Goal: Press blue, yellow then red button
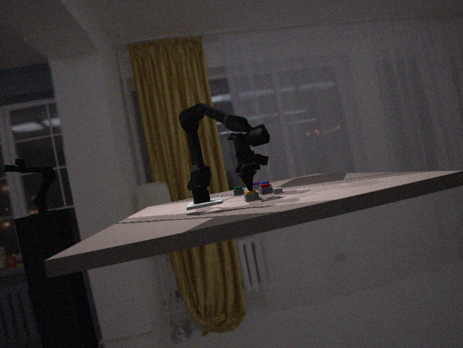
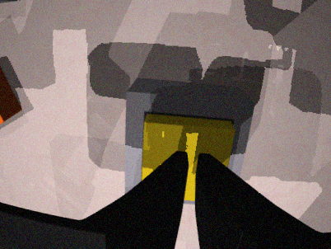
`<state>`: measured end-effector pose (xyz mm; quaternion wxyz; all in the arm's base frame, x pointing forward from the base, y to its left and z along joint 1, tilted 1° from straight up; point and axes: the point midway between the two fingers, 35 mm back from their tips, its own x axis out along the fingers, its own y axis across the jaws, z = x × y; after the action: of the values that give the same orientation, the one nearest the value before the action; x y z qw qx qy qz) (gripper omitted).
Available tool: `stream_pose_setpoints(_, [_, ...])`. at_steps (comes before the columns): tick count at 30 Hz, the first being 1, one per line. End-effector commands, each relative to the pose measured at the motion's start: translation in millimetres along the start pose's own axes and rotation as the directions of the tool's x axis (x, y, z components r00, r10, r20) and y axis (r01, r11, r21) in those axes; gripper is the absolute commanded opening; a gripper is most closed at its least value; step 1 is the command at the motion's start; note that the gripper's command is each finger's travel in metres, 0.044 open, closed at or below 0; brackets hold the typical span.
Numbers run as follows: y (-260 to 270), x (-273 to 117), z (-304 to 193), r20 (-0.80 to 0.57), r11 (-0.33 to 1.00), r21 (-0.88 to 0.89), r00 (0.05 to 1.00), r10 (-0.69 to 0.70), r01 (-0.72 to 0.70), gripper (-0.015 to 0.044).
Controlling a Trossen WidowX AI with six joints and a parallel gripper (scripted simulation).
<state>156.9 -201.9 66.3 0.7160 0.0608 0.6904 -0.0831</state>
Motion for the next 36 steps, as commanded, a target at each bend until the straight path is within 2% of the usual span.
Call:
stream_pose_setpoints(1, [1.8,4.5,-1.2,-0.003,1.0,0.0,1.0,0.007,-0.007,0.002])
stream_pose_setpoints(17, [1.8,4.5,-1.2,-0.003,1.0,0.0,1.0,0.007,-0.007,0.002])
stream_pose_setpoints(21, [1.3,-27.5,-0.9,-0.003,1.0,0.0,1.0,0.006,-0.006,0.002])
stream_pose_setpoints(27, [0.9,-38.1,-0.3,-0.003,1.0,0.0,1.0,0.007,-0.007,0.002])
stream_pose_setpoints(32, [0.9,-89.9,-0.6,-0.003,1.0,0.0,1.0,0.007,-0.007,0.002])
stream_pose_setpoints(36, [1.1,-91.9,-0.8,-0.003,1.0,0.0,1.0,0.007,-0.007,0.002])
